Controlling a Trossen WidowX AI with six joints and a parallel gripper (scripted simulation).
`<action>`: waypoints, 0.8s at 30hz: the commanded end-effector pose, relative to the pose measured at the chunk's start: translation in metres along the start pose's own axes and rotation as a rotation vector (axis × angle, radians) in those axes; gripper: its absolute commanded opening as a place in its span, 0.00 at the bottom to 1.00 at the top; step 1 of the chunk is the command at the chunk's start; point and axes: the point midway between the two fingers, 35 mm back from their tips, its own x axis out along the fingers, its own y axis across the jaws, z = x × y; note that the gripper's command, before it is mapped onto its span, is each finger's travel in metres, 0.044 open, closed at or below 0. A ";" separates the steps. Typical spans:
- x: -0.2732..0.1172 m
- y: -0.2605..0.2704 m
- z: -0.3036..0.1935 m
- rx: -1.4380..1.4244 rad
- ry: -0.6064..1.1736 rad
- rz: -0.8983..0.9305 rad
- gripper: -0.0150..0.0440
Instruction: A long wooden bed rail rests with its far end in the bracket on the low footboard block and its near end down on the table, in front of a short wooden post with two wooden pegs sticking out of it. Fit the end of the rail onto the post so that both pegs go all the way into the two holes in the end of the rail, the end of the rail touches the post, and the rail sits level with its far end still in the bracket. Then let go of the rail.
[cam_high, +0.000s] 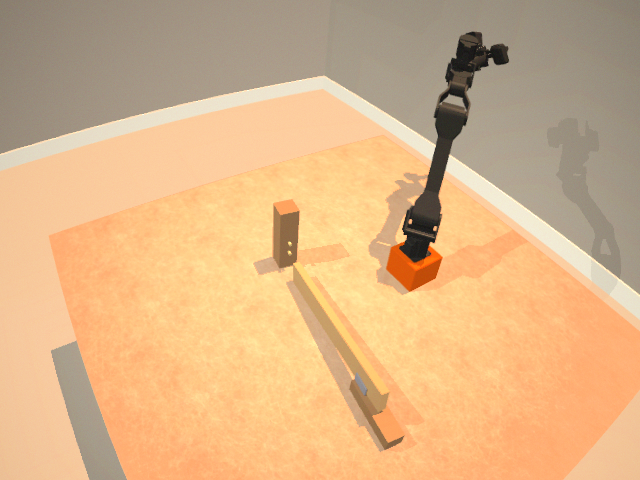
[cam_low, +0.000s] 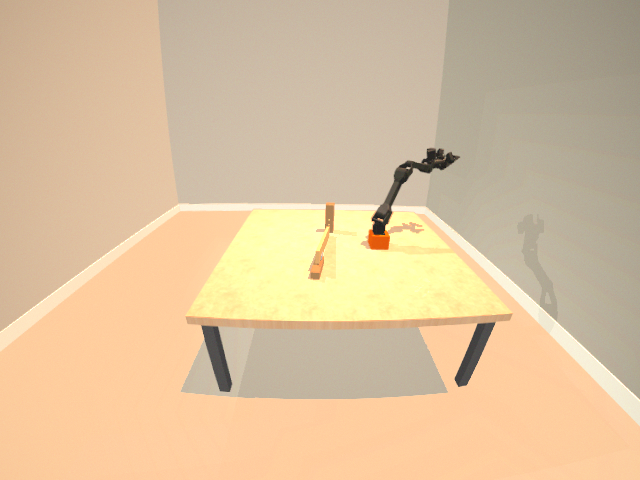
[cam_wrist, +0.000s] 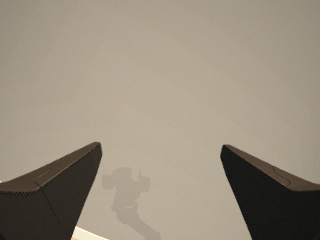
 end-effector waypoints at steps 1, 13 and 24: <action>-0.001 0.002 0.001 -0.002 0.000 0.005 0.98; -0.101 0.129 0.057 -0.099 -0.067 0.369 1.00; -0.249 0.221 0.109 -0.218 -0.196 0.739 1.00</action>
